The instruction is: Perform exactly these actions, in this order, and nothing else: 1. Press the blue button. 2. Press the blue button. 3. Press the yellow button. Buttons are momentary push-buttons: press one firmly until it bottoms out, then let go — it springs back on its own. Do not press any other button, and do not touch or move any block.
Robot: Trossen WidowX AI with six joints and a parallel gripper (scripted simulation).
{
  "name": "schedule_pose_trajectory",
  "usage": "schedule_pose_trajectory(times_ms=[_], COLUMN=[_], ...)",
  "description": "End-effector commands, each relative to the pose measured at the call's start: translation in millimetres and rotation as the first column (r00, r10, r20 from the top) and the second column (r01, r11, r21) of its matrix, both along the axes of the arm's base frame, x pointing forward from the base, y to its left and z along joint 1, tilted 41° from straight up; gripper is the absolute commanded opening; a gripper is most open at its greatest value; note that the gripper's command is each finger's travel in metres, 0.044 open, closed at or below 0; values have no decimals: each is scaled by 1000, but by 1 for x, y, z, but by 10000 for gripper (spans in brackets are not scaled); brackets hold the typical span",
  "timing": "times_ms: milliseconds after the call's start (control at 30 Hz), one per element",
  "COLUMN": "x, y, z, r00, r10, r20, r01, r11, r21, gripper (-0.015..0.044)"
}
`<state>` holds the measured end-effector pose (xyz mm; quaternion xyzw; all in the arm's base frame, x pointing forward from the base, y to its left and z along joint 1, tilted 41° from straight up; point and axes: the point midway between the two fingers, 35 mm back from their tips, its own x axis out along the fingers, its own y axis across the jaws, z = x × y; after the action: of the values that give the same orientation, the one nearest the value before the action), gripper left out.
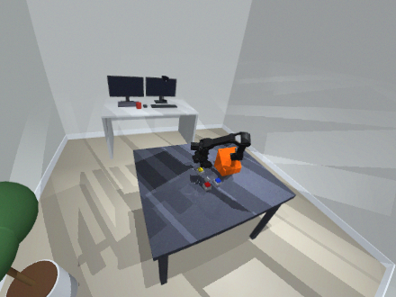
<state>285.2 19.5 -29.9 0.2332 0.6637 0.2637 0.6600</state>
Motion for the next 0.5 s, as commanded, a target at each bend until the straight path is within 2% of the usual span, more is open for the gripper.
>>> schedule_pose_trajectory(times_ms=[0, 33, 100, 267, 467], x=[4, 4, 6, 4, -36], y=[-7, -7, -1, 47, 104], z=[9, 9, 19, 92, 178], r00=[1000, 1000, 1000, 1000, 1000], r10=[3, 3, 3, 2, 2], r20=[19, 19, 19, 19, 19], r01=[-3, -3, -3, -1, -2], r11=[1000, 1000, 1000, 1000, 1000], r21=[-9, -9, -13, -26, -10], gripper=[20, 20, 72, 204, 361])
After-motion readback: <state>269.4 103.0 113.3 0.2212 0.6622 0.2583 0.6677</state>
